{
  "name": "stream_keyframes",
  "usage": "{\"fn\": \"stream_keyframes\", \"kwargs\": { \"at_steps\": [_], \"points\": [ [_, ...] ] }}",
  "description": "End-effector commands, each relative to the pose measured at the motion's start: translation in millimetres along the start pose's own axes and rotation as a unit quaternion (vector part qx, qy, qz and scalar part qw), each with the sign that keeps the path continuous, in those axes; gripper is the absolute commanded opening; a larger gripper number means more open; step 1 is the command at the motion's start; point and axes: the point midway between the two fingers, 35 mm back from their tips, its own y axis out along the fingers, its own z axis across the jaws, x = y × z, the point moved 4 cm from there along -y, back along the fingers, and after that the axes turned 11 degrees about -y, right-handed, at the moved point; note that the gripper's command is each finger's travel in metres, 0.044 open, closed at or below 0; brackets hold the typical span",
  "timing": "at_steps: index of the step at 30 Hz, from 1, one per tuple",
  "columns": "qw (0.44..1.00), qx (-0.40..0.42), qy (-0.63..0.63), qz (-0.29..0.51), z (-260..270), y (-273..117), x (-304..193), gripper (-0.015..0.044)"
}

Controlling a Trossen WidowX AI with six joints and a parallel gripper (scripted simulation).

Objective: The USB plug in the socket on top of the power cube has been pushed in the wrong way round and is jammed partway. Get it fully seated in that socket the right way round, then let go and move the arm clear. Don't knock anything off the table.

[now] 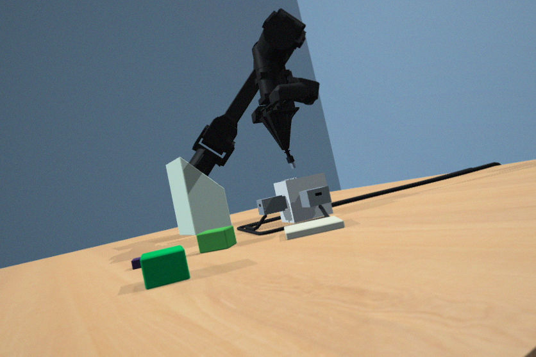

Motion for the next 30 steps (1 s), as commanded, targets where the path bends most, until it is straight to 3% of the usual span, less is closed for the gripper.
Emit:
{"fn": "stream_keyframes", "kwargs": {
  "at_steps": [1, 30],
  "points": [
    [1.000, 0.002, 0.001, 0.004, 0.7, 1.4, -0.2, 0.0000],
    [1.000, 0.005, 0.000, 0.021, 1.1, 4.8, -0.5, 0.0000]
  ]
}}
